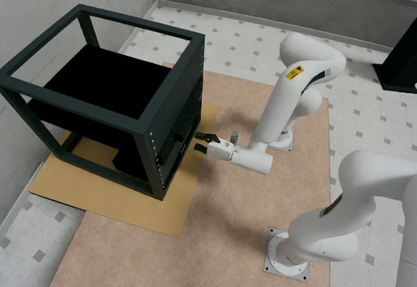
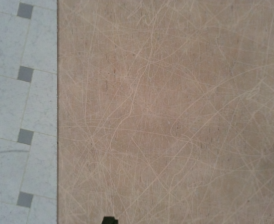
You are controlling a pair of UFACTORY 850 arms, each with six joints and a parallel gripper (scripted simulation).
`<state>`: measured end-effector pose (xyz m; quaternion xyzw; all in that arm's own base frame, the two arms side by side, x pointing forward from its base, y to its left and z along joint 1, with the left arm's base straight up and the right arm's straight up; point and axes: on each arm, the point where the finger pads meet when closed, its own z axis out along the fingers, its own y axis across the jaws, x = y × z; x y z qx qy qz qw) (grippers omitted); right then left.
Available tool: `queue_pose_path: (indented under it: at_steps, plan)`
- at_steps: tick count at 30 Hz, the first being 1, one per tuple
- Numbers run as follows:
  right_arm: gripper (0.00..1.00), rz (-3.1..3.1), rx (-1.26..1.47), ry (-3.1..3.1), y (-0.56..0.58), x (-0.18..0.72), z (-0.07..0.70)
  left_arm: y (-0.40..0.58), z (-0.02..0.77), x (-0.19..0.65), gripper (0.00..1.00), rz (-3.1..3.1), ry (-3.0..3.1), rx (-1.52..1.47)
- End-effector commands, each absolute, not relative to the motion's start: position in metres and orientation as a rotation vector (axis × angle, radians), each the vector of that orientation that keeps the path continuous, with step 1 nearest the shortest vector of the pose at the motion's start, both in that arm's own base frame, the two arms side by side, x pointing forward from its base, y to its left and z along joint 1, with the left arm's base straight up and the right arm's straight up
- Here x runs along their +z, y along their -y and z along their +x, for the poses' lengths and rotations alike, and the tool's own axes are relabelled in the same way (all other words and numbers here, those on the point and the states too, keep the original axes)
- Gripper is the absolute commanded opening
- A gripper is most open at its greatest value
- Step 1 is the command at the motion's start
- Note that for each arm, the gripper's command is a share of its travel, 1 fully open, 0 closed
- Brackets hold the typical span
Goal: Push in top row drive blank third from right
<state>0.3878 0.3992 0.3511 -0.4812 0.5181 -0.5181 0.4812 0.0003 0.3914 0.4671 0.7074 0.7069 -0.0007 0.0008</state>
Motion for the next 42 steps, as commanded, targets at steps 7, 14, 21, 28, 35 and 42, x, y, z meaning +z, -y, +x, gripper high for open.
queue_pose_path:
  at_steps: [7,14,21,28,35,42]
  plan:
    - [0.00,-1.171,-1.263,-1.263,-0.3995,0.3520,0.3880,-0.3918,0.0003,0.4680,1.00,2.222,-2.221,0.000]
    - [0.00,-1.171,-1.263,-1.263,-0.3995,0.3520,0.3880,-0.3918,0.0003,0.4680,1.00,2.222,-2.221,0.000]
    - [0.00,-1.171,-1.263,-1.263,-0.3995,0.3520,0.3880,-0.3918,0.0003,0.4680,1.00,2.222,-2.221,0.000]
    - [0.00,-1.171,-1.263,-1.263,-0.3995,0.3520,0.3880,-0.3918,0.0003,0.4680,1.00,2.222,-2.221,0.000]
    - [0.00,-1.171,-1.263,-1.263,-0.3995,0.3520,0.3880,-0.3918,0.0003,0.4680,1.00,2.222,-2.221,0.000]
    - [0.00,-1.171,-1.263,-1.263,-0.3995,0.3524,0.3878,-0.3918,0.0003,0.4680,1.00,2.222,-2.221,0.000]
